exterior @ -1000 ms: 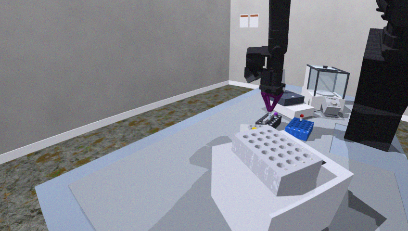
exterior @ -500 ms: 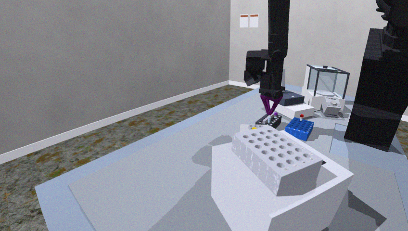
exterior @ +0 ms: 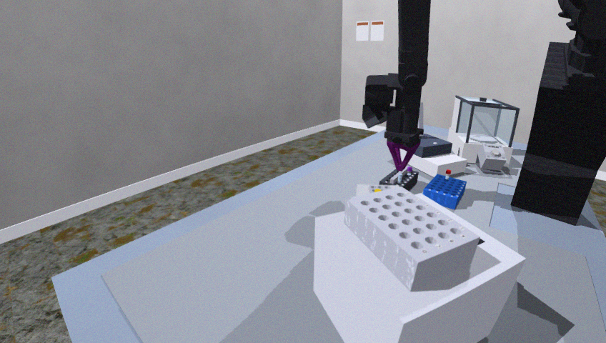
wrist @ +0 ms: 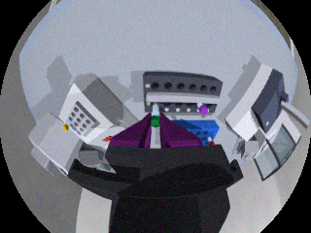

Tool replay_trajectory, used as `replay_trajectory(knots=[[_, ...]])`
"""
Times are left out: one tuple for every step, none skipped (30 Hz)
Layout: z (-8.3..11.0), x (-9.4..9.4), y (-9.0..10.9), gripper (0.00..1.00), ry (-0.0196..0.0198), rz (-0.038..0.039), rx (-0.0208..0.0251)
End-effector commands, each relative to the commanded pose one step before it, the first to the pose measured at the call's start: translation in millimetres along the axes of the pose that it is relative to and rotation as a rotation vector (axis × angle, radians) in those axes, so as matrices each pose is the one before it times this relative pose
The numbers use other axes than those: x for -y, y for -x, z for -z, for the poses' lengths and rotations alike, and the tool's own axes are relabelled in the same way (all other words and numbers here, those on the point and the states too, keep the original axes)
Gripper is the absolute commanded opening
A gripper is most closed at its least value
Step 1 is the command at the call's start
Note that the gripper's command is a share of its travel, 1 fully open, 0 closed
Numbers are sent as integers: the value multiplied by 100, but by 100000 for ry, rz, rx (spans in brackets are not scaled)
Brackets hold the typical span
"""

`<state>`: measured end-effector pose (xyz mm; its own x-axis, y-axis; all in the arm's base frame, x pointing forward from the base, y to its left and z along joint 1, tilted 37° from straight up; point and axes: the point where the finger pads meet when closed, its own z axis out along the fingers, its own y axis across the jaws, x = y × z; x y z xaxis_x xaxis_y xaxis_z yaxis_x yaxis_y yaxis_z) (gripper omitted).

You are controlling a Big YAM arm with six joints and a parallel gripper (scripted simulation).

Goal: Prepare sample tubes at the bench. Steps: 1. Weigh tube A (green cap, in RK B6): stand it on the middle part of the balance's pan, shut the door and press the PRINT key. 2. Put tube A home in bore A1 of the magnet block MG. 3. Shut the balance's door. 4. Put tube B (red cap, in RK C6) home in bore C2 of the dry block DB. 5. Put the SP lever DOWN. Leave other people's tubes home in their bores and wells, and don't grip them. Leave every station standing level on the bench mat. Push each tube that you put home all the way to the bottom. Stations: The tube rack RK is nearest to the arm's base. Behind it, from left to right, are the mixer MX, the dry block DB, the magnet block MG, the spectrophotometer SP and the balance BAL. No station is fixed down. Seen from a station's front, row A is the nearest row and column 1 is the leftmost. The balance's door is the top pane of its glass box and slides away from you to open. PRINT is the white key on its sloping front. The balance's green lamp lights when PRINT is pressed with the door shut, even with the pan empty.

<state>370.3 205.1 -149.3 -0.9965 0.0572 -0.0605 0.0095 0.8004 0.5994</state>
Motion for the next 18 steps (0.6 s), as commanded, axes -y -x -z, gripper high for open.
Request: replay_trajectory(knots=[[-277,-947,469,9,765,1227,1242],[8,-20,25,9,19,31,44],[8,-20,25,9,18,30,43],[27,-33,44,9,53,62,76],[7,-19,25,9,18,30,42],[7,-18,25,9,17,29,41],[8,1,-19,9,-11,-15,-21],[0,0,0,9,0,0,0],[0,0,0,9,0,0,0],[1,104,-257,9,-177,-256,-348],[8,6,-37,9,-5,-25,-40],[6,-4,-9,9,1,1,1],[7,-7,-4,9,6,6,8],[6,-4,-7,9,2,2,2],[5,-1,-12,9,-3,-3,-3],[262,695,12,9,-502,-1118,-274],[0,-1,-2,9,0,0,0],[-242,-703,-36,9,501,1122,282]])
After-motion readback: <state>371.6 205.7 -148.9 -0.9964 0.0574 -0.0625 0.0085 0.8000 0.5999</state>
